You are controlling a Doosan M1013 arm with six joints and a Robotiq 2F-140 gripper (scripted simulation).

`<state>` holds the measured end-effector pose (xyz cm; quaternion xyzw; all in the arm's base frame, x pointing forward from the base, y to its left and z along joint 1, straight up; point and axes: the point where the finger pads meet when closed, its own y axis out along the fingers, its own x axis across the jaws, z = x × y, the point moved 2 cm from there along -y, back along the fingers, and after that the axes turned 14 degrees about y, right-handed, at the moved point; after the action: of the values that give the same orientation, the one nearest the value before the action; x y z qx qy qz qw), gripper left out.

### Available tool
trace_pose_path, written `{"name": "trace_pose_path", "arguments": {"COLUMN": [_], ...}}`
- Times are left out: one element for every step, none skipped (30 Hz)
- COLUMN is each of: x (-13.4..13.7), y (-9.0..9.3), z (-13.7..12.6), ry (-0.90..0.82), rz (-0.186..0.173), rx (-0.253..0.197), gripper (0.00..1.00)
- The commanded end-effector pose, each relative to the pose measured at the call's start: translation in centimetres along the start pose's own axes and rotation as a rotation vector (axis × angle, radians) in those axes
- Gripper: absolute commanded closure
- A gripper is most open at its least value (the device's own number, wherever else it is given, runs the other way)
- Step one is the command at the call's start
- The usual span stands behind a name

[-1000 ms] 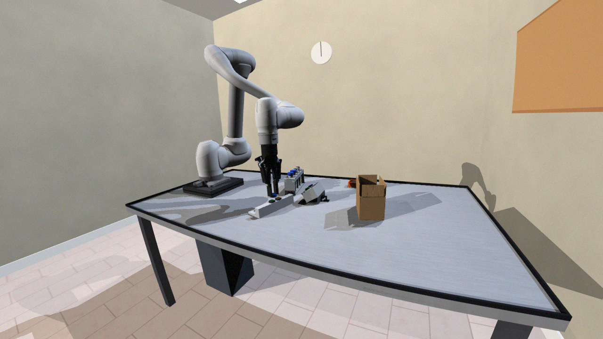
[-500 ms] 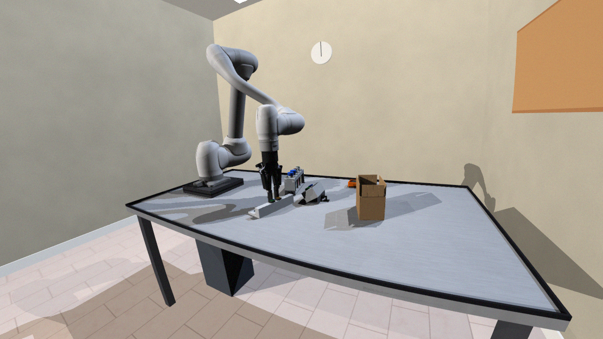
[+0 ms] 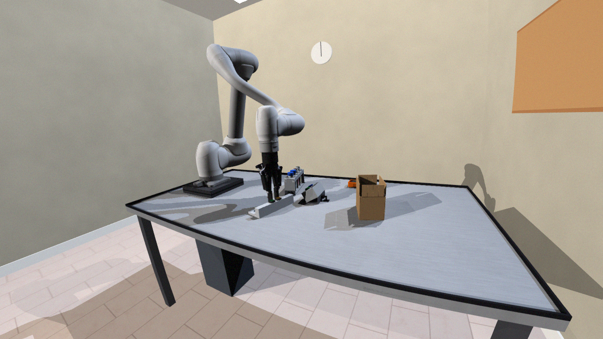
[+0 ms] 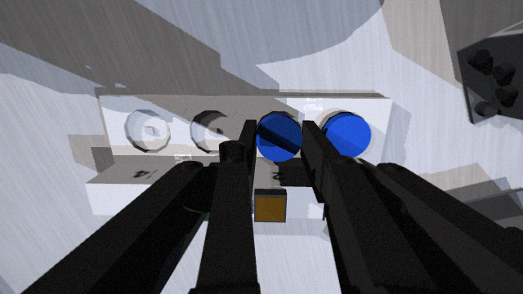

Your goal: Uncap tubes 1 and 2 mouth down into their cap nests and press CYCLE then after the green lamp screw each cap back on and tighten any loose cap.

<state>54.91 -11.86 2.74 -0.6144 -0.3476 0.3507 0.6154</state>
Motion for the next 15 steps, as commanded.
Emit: {"name": "trace_pose_path", "arguments": {"x": [0.02, 0.02, 0.02, 0.02, 0.02, 0.02, 0.02, 0.02, 0.02, 0.02, 0.02, 0.02, 0.02, 0.02, 0.02], "y": [0.09, 0.14, 0.19, 0.24, 0.29, 0.34, 0.39, 0.44, 0.49, 0.49, 0.49, 0.49, 0.49, 0.49, 0.49], "z": [-0.03, -0.03, -0.03, -0.03, -0.03, -0.03, -0.03, -0.03, -0.03, -0.03, -0.03, -0.03, -0.03, -0.03, -0.03], "ry": [0.0, 0.0, 0.0, 0.0, 0.0, 0.0, 0.0, 0.0, 0.0, 0.0, 0.0, 0.0, 0.0, 0.0, 0.0], "rz": [-0.001, -0.001, -0.001, -0.001, -0.001, -0.001, -0.001, -0.001, -0.001, -0.001, -0.001, -0.001, -0.001, -0.001, -0.001], "rx": [-0.001, -0.001, -0.001, -0.001, -0.001, -0.001, -0.001, -0.001, -0.001, -0.001, -0.001, -0.001, -0.001, -0.001, -0.001], "gripper": [0.7, 0.7, 0.7, 0.7, 0.7, 0.7, 0.7, 0.7, 0.7, 0.7, 0.7, 0.7, 0.7, 0.7, 0.7]}}
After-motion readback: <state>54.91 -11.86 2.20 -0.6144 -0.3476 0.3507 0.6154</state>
